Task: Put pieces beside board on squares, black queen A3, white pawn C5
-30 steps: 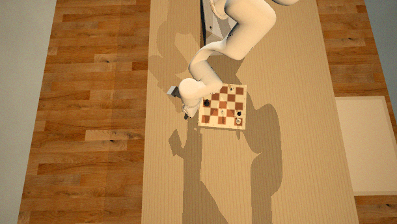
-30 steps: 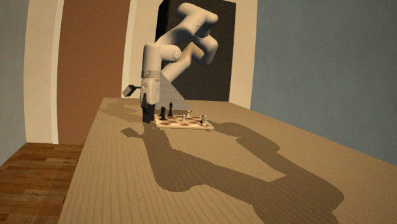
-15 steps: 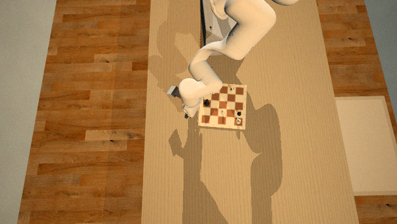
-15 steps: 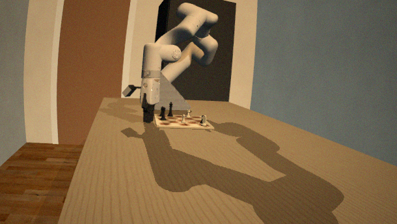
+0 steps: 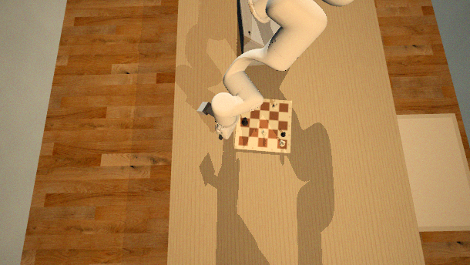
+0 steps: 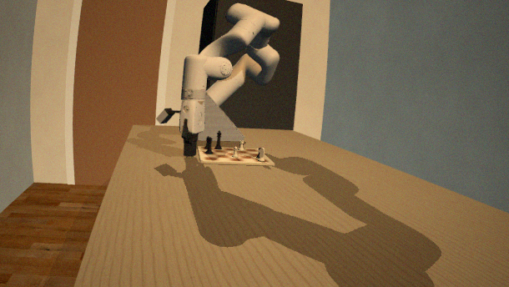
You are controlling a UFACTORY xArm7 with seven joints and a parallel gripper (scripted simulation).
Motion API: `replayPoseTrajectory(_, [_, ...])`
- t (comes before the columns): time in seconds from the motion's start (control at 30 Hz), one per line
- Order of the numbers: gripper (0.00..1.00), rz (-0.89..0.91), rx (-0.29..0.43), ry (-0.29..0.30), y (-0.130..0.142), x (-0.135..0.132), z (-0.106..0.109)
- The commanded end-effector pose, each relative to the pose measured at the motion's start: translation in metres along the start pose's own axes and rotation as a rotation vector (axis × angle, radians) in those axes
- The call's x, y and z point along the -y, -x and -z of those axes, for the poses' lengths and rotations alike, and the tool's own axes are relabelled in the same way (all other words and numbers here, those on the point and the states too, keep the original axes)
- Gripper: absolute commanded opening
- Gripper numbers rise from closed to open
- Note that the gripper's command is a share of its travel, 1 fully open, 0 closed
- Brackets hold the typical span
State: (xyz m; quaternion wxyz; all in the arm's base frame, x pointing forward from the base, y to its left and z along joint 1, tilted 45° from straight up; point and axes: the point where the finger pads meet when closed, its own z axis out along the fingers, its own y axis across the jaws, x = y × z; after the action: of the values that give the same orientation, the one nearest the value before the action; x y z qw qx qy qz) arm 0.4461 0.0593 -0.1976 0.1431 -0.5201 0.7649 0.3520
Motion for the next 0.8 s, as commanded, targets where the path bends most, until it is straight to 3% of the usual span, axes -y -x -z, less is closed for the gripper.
replayPoseTrajectory(0.0, [0.00, 0.000, 0.000, -0.002, 0.000, 0.001, 0.001])
replayPoseTrajectory(0.6, [0.00, 0.000, 0.000, -0.002, 0.000, 0.001, 0.001])
replayPoseTrajectory(0.77, [0.00, 0.000, 0.000, -0.002, 0.000, 0.001, 0.016])
